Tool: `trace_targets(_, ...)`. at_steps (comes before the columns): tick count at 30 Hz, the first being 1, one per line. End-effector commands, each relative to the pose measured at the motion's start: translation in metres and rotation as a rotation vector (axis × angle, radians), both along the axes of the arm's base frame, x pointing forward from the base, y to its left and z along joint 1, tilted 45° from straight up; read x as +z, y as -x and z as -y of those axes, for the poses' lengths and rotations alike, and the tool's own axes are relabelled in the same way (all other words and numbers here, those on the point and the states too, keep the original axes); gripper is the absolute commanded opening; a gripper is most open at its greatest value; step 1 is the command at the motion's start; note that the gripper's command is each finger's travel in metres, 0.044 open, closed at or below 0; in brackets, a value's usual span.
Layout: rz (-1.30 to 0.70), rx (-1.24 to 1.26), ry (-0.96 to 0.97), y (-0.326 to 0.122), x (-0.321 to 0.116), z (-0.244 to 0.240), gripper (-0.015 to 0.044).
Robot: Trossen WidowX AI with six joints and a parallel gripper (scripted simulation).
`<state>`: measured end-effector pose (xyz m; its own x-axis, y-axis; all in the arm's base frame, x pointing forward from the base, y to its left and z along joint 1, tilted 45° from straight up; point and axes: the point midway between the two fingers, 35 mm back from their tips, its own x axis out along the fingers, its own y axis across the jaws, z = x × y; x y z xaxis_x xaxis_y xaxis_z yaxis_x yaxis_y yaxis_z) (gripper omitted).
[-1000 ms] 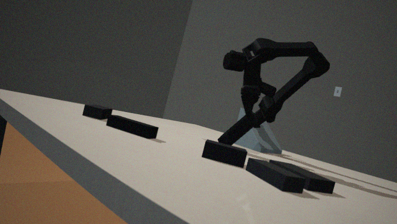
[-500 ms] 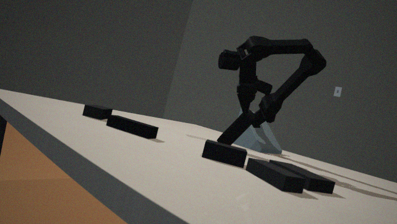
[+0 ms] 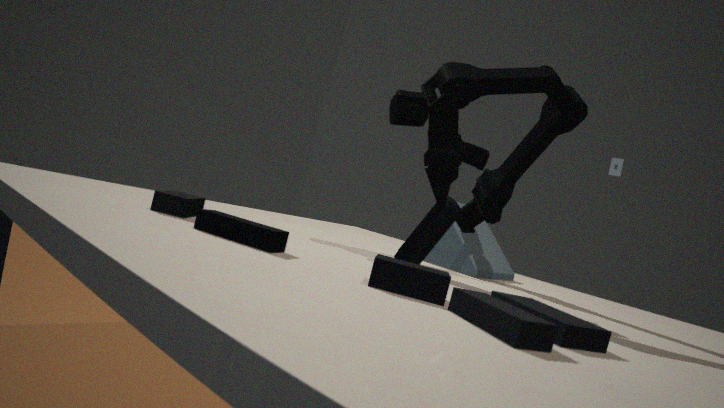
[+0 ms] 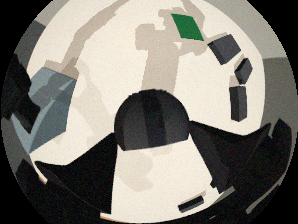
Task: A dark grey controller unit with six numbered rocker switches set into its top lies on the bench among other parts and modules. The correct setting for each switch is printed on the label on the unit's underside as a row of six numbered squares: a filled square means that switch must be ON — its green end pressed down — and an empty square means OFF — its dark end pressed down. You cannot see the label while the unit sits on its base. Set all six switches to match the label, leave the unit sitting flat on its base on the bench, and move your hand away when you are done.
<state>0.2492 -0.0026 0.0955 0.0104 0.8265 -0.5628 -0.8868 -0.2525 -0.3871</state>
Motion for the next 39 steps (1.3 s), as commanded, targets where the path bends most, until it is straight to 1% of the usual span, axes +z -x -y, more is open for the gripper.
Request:
trace_targets(1,-0.003,0.014,-0.001,-0.002,-0.005,0.003,0.0338)
trace_targets(15,-0.010,0.025,-0.027,-0.007,-0.011,0.013,0.0338)
trace_targets(39,0.003,0.005,0.019,-0.015,-0.021,0.026,0.0338)
